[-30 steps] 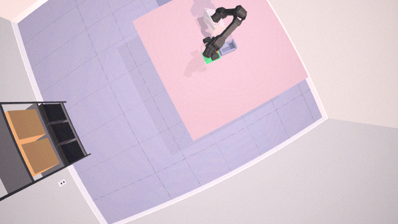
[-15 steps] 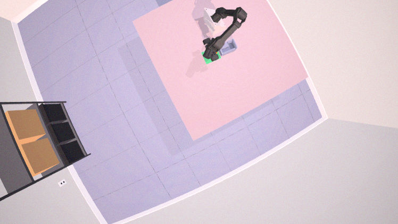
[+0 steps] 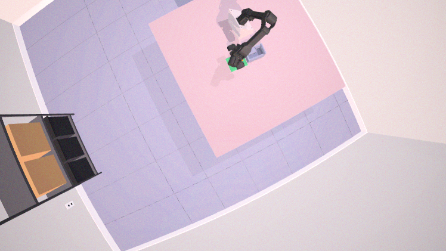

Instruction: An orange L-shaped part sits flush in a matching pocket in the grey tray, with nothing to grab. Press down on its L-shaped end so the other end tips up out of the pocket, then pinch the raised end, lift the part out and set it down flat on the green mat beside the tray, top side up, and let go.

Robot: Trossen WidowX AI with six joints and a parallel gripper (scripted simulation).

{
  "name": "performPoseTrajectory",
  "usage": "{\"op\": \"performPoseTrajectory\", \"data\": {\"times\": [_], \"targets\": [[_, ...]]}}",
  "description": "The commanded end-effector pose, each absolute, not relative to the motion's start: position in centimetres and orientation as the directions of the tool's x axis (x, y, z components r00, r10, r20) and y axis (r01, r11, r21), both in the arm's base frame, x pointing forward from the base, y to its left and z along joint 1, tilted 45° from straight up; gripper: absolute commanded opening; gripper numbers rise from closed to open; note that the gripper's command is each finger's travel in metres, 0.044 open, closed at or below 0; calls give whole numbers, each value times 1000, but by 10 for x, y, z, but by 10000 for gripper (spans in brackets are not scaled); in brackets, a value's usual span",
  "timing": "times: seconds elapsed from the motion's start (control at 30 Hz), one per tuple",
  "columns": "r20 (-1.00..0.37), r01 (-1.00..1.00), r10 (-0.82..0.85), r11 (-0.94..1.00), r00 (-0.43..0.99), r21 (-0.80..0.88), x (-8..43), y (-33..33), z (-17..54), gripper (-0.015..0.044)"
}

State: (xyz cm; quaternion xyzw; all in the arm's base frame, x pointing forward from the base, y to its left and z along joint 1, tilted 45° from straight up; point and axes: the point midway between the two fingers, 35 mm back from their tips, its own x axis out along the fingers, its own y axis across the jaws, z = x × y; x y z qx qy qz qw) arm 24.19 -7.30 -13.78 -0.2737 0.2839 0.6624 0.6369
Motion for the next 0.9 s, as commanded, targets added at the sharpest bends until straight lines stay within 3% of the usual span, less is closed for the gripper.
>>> {"op": "performPoseTrajectory", "data": {"times": [0.0, 0.87], "targets": [[-719, -999, 694, -24, -42, 35, 240, -66, -143, 0], [-718, -999, 694, -24, -42, 35, 239, -58, -151, 0]]}}
